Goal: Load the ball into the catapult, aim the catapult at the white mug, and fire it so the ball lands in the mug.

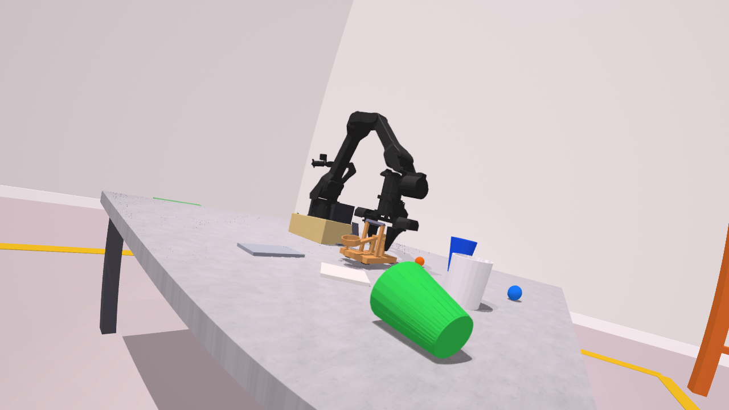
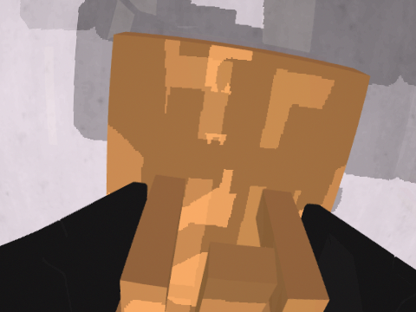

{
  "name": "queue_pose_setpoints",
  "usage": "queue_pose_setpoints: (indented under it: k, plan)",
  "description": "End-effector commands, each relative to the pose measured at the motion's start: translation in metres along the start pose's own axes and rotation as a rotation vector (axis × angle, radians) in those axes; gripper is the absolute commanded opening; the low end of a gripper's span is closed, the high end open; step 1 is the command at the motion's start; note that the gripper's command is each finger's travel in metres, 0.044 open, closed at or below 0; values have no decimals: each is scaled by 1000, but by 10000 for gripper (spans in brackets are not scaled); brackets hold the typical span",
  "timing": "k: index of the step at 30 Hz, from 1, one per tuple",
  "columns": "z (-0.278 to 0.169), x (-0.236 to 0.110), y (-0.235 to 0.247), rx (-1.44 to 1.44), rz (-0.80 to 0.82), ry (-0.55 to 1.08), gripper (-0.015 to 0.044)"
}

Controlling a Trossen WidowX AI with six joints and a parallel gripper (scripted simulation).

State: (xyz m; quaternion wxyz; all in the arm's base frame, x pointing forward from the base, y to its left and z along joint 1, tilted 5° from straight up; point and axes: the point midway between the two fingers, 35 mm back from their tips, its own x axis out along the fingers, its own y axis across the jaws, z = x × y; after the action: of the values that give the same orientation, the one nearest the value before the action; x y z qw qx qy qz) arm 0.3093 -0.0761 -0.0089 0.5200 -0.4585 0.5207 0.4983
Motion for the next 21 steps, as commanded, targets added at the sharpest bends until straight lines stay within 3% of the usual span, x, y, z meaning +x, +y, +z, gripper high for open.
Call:
queue_pose_setpoints:
  k: [1,13,21]
  plan:
    - [-1,7,0,3,0,4,0]
    - [0,11,0,0,1,0,0]
    - [0,11,0,0,1,0,210]
